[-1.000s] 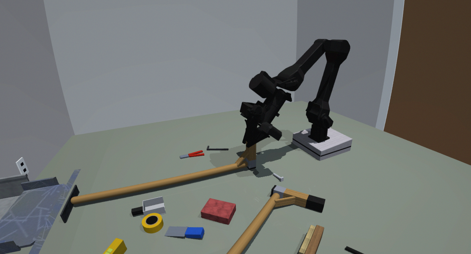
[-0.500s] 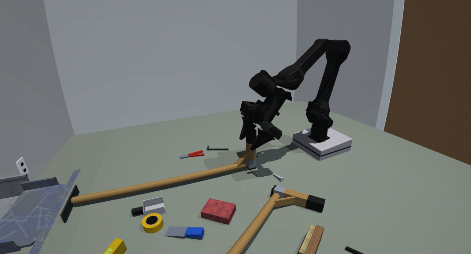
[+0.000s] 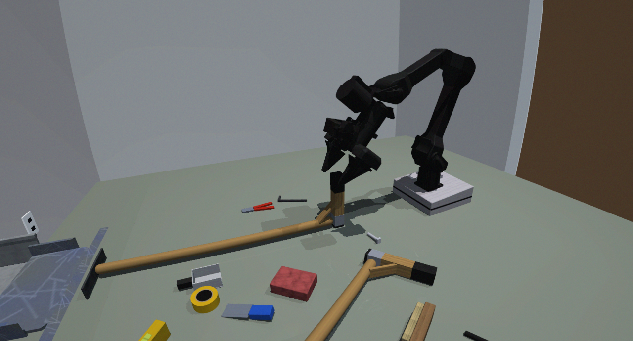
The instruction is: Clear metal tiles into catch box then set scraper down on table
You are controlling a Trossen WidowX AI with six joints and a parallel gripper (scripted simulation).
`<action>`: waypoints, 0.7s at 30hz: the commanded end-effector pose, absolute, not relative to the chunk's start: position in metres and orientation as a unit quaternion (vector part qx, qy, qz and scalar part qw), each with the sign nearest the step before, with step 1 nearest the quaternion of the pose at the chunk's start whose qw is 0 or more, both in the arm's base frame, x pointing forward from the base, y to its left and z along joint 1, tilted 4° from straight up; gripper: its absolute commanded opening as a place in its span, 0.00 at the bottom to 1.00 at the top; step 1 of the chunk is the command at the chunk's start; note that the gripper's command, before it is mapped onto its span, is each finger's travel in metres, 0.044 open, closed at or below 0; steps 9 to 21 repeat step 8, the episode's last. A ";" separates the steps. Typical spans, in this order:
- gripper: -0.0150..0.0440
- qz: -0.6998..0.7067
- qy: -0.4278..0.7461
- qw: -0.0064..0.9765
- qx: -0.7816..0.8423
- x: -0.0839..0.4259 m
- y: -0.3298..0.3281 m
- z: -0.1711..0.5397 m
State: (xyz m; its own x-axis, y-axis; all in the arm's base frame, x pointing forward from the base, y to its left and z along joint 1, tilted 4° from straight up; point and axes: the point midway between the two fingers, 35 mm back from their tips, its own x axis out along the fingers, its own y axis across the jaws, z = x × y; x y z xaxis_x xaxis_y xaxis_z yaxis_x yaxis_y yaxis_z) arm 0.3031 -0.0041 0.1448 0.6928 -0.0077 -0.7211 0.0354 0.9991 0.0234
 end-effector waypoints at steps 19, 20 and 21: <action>1.00 -0.010 0.390 0.920 0.014 0.291 -0.004 0.178; 1.00 -0.010 0.390 0.920 0.014 0.291 -0.004 0.178; 1.00 -0.010 0.390 0.920 0.014 0.291 -0.004 0.178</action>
